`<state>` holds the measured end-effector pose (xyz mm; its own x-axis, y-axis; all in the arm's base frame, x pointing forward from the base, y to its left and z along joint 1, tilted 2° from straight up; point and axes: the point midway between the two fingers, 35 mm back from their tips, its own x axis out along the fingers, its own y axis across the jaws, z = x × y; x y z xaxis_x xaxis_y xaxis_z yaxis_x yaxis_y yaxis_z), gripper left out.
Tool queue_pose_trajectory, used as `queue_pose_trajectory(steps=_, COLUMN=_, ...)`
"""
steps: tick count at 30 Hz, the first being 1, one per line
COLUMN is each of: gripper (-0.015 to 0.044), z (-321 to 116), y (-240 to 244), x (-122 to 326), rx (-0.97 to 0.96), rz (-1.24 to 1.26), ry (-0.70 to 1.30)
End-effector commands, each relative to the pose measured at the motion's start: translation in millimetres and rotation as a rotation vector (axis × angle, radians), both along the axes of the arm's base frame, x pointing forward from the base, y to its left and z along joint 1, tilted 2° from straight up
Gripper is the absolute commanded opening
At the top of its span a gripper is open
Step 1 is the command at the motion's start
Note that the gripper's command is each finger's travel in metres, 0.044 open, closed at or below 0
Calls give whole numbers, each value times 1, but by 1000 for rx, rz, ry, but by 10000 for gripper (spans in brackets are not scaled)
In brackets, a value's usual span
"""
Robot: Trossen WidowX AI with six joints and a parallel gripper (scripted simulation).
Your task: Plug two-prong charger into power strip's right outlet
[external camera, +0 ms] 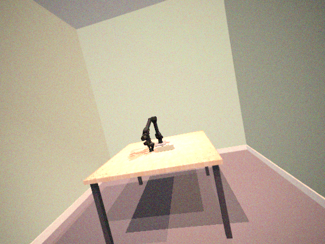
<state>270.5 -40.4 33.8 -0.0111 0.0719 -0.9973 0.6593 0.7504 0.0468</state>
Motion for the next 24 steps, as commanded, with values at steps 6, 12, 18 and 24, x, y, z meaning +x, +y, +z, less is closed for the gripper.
queue_pose_trajectory(steps=6, gripper=414, z=-7, y=0, x=-1, rx=0, rz=0, ry=2)
queue_pose_trajectory(steps=12, gripper=256, z=-7, y=0, x=-1, rx=0, rz=0, ry=2)
queue_pose_trajectory(steps=18, gripper=118, z=-7, y=0, x=-1, rx=0, rz=0, ry=2)
queue_pose_trajectory(steps=24, gripper=39, z=-5, y=0, x=-1, rx=1, rz=0, ry=2)
